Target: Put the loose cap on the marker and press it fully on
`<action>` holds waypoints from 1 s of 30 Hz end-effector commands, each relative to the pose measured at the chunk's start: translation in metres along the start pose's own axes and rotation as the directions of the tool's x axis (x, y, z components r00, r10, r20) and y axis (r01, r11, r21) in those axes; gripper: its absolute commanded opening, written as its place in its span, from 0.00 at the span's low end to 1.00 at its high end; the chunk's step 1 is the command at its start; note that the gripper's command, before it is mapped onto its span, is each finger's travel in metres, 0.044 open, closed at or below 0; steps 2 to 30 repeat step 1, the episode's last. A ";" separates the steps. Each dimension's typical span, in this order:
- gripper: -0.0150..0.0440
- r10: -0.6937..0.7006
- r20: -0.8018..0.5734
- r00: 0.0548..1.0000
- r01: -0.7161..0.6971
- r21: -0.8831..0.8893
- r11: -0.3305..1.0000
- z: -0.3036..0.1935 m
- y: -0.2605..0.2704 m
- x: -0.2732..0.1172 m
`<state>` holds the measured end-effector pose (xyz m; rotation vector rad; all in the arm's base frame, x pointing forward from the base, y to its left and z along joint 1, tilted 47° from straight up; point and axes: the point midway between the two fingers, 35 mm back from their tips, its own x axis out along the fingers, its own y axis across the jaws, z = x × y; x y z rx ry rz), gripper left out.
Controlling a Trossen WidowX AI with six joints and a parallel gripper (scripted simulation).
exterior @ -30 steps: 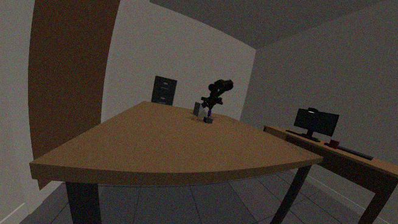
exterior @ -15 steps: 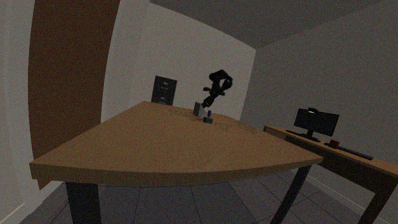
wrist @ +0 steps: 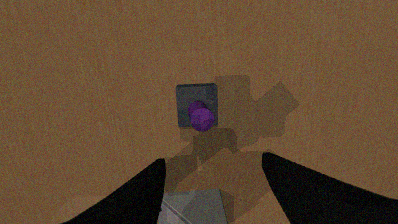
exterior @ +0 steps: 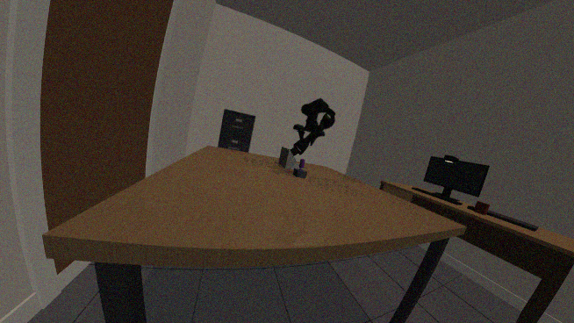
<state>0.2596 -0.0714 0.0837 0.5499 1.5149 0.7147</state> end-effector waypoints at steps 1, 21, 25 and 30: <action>0.92 -0.003 -0.003 1.000 0.003 -0.005 1.000 0.000 -0.001 -0.001; 0.92 -0.003 -0.003 1.000 0.003 -0.005 1.000 0.000 -0.001 -0.001; 0.92 -0.003 -0.003 1.000 0.003 -0.005 1.000 0.000 -0.001 -0.001; 0.92 -0.003 -0.003 1.000 0.003 -0.005 1.000 0.000 -0.001 -0.001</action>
